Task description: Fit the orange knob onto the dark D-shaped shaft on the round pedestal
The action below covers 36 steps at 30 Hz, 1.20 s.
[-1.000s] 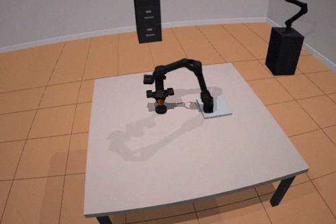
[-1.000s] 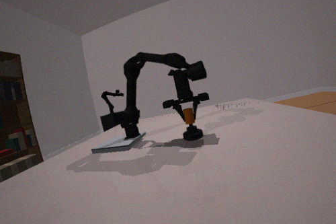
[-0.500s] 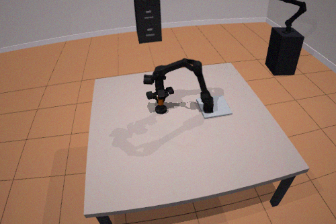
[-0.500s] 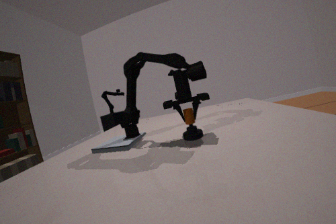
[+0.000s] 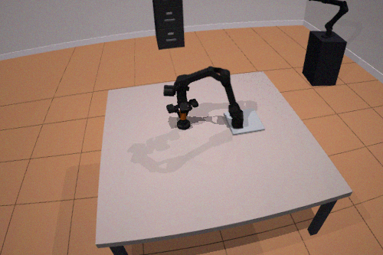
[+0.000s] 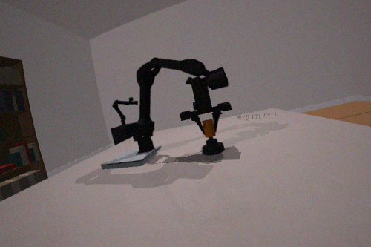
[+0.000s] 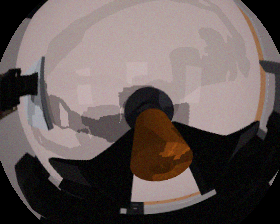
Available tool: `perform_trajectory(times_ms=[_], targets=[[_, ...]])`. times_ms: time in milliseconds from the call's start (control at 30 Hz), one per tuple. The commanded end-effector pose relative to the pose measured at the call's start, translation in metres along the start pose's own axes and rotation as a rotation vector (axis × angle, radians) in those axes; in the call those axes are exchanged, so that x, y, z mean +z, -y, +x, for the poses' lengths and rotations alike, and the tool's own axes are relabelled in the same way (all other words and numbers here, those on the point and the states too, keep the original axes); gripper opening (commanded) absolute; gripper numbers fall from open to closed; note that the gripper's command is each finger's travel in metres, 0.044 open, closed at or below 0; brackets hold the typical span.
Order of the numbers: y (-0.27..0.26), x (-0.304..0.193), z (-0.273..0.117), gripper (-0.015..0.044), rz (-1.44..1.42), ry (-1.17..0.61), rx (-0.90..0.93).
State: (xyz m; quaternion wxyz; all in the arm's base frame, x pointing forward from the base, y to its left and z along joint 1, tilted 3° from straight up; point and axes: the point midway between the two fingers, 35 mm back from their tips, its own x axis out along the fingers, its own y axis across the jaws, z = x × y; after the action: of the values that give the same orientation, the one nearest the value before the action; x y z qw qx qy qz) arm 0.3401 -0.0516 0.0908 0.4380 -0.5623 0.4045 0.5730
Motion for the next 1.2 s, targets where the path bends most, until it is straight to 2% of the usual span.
perform_trajectory(times_ms=[0, 433, 667, 1167], targets=[[-0.0003, -0.0005, 0.0004, 0.0000, -0.004, -0.004, 0.001], [-0.0006, -0.0005, -0.0046, 0.0000, -0.013, -0.004, 0.001], [0.0009, -0.0011, -0.0038, 0.0000, -0.213, -0.004, 0.002], [-0.0002, -0.0005, 0.0000, 0.0000, -0.213, -0.004, 0.002]])
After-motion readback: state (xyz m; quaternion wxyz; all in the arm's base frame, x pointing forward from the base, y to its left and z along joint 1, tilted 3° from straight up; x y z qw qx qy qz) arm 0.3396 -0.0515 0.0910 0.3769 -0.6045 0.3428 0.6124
